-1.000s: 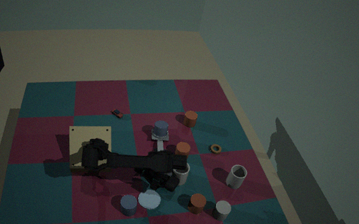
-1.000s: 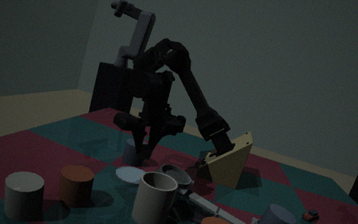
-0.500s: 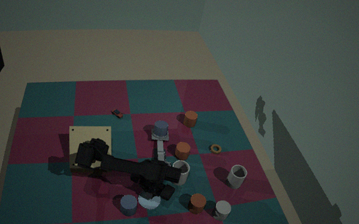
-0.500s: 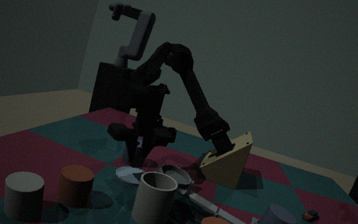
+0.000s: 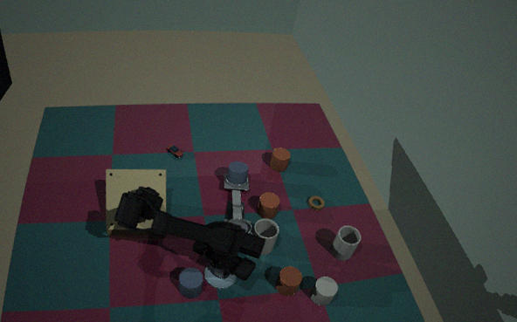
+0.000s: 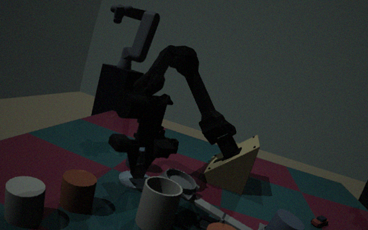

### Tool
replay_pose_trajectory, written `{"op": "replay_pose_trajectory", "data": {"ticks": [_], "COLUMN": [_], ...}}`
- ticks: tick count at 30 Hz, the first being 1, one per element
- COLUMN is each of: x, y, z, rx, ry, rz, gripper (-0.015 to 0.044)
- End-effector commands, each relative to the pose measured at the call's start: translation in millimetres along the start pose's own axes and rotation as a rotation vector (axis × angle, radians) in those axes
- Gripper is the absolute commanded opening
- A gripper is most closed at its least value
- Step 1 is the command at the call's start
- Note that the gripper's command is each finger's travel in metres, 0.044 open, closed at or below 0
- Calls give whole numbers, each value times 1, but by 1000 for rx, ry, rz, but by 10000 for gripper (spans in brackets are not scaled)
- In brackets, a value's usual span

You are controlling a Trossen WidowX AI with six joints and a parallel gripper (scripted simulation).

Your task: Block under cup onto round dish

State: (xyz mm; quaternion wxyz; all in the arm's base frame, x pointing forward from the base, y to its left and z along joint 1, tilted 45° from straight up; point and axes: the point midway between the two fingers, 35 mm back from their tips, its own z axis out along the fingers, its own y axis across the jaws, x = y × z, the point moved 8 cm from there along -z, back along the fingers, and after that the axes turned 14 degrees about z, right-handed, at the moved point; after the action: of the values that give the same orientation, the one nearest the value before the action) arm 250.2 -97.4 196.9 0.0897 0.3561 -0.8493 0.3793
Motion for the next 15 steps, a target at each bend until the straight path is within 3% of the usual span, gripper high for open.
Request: {"op": "replay_pose_trajectory", "data": {"ticks": [1, 6, 15], "x": [-2, -2, 0], "y": [2, 2, 0], "z": [8, 14, 8], "rx": [-8, -7, 1], "ry": [0, 0, 1], "rz": [-11, -11, 1], "gripper": [0, 0, 236]}}
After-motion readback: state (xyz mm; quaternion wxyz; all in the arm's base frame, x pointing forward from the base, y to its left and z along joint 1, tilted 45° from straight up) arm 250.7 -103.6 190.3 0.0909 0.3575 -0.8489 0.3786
